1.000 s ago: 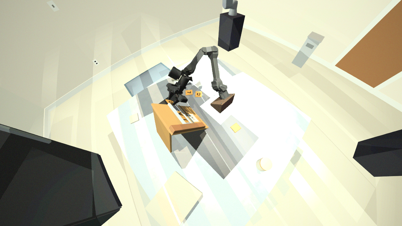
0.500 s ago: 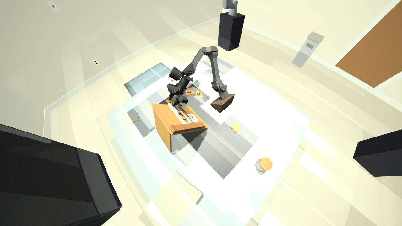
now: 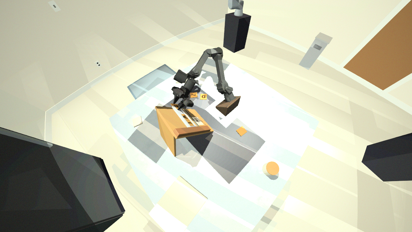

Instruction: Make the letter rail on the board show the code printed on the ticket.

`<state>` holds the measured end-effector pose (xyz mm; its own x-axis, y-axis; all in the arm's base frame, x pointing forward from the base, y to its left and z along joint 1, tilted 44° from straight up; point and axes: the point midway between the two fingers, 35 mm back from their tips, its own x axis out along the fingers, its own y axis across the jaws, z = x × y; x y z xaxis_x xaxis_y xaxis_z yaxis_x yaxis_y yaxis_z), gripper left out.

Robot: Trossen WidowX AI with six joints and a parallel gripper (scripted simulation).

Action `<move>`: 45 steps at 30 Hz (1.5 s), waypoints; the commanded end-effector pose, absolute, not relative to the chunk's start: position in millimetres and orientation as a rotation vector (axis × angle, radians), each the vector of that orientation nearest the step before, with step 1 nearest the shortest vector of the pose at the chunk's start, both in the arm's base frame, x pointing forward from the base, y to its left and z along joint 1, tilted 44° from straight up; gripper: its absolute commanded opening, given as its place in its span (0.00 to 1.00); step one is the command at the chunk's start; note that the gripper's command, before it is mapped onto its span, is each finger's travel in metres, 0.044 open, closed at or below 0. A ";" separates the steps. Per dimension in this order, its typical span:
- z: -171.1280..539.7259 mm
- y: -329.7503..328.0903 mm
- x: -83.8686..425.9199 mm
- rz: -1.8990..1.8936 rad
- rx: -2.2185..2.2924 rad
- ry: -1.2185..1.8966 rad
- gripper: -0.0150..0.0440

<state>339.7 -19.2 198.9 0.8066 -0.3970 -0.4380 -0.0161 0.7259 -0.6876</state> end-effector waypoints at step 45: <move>183.1 -3.1 339.8 -0.229 -0.734 0.609 0.25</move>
<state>339.7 -3.8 184.2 0.8057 -0.3968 -0.4397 -0.0172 0.7264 -0.6870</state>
